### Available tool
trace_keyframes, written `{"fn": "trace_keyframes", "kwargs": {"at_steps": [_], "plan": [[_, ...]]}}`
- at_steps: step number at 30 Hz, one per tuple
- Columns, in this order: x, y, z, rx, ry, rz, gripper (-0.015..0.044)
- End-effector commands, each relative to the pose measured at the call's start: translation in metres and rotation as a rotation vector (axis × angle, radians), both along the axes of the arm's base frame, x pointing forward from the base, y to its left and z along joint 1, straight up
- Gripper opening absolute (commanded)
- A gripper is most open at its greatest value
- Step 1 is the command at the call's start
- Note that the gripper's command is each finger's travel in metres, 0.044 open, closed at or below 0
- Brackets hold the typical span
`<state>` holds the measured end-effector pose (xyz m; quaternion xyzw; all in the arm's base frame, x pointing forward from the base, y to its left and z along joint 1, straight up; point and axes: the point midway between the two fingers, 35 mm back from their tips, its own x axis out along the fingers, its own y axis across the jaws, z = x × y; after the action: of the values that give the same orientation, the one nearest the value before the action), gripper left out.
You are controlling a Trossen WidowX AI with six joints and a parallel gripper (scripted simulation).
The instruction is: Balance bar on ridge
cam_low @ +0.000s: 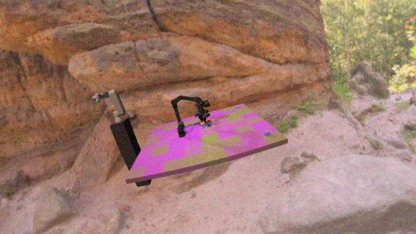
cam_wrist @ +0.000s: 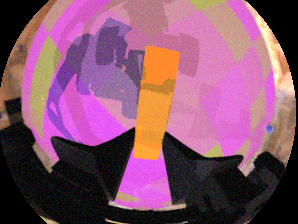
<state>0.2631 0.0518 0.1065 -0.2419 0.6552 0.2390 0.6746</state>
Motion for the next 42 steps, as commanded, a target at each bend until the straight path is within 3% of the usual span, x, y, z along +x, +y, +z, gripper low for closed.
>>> {"fn": "trace_keyframes", "kwargs": {"at_steps": [1,42], "plan": [[0.0002,0.0,-0.0009,0.0,0.0,0.003,0.0],[0.0002,0.0001,-0.0043,0.0,0.0,0.003,0.0]]}}
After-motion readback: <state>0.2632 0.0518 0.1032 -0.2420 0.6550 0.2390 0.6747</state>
